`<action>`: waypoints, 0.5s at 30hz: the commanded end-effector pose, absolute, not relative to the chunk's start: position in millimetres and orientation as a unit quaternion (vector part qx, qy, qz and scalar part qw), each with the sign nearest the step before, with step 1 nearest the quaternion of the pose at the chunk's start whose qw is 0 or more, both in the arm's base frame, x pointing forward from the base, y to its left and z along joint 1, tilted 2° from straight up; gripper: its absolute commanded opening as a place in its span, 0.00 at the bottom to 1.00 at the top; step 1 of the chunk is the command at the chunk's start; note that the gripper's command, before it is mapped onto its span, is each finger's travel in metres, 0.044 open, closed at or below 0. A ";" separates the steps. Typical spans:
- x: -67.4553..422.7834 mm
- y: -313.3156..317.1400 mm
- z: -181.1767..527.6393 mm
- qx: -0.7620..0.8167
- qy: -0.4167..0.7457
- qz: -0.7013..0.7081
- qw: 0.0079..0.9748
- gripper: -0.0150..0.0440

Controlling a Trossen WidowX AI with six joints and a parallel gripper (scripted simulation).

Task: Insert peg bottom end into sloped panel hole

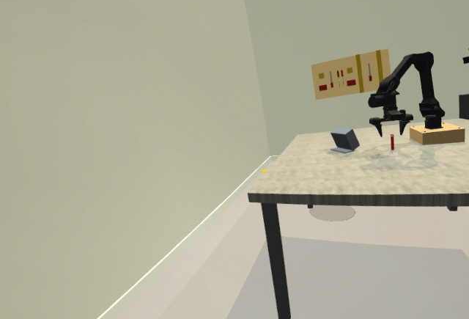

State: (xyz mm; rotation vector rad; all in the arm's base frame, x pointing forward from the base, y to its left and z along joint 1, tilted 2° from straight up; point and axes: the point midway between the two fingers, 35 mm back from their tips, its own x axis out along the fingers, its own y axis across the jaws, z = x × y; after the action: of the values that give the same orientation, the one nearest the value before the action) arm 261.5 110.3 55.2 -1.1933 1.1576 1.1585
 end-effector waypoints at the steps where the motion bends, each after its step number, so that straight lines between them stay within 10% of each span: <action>1: 259.9 110.2 46.1 -0.499 0.486 0.488 0.526 1.00; 15: 259.6 110.4 23.5 -0.499 0.486 0.489 0.526 1.00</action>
State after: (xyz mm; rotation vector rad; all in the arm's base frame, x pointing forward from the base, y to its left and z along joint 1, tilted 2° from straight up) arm 261.9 110.6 30.8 -1.1928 1.1581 1.1583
